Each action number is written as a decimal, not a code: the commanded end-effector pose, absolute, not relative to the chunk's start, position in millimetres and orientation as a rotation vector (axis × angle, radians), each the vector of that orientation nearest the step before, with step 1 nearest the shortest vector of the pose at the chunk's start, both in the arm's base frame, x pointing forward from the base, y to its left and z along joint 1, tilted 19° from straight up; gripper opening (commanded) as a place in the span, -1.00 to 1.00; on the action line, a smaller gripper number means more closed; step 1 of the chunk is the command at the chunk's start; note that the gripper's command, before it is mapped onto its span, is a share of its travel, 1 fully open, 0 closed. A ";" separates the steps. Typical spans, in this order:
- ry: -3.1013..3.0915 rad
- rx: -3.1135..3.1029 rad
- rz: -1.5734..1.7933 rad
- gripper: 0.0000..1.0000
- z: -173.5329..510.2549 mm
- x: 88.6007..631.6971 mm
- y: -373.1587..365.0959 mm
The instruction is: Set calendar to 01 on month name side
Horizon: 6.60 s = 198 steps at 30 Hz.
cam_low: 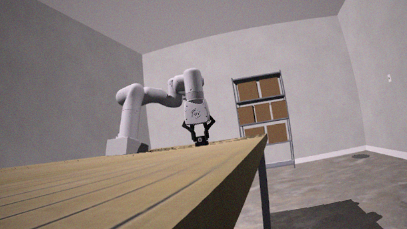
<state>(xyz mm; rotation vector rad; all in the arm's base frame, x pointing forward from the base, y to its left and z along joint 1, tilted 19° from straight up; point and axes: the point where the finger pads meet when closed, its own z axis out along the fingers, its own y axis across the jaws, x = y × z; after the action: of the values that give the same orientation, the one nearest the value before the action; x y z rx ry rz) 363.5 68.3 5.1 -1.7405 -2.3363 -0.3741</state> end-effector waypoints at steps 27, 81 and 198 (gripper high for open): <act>-2.337 -1.743 -0.377 -0.47 6.2 364.3 67.9; -2.337 -1.743 -0.377 -0.47 100.9 365.2 35.8; -2.121 2.619 -0.361 -0.47 101.8 363.5 35.9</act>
<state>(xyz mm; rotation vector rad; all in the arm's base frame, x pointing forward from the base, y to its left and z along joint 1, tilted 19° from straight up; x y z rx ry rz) 362.6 36.5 100.8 2.5138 -2.2183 -0.3789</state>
